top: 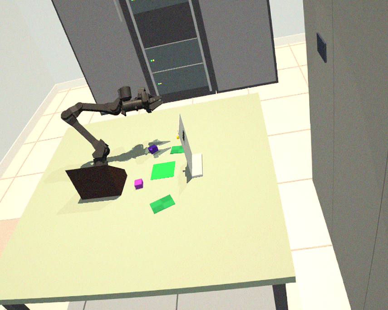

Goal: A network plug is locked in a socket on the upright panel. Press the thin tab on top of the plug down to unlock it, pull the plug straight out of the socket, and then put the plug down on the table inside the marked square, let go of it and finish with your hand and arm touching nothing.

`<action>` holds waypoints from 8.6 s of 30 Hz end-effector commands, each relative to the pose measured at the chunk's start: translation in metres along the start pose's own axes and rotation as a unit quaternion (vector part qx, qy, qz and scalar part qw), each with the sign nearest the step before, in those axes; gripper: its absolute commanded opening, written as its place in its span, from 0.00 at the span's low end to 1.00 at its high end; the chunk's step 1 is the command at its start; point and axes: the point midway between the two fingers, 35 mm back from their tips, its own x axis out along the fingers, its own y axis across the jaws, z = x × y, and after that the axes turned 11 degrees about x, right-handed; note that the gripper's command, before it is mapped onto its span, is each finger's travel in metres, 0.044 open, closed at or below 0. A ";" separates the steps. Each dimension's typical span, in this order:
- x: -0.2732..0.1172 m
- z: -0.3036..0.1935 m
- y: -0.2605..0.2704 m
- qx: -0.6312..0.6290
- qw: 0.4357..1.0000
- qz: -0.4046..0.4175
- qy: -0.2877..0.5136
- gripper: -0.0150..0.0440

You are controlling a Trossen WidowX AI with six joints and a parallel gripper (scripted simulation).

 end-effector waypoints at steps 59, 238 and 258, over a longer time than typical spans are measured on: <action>-0.023 -0.205 -0.156 -0.358 0.912 -0.140 0.145 0.52; -0.009 -0.212 -0.163 -0.358 0.912 -0.142 0.141 0.25; -0.016 -0.197 -0.173 -0.357 0.912 -0.143 0.142 0.25</action>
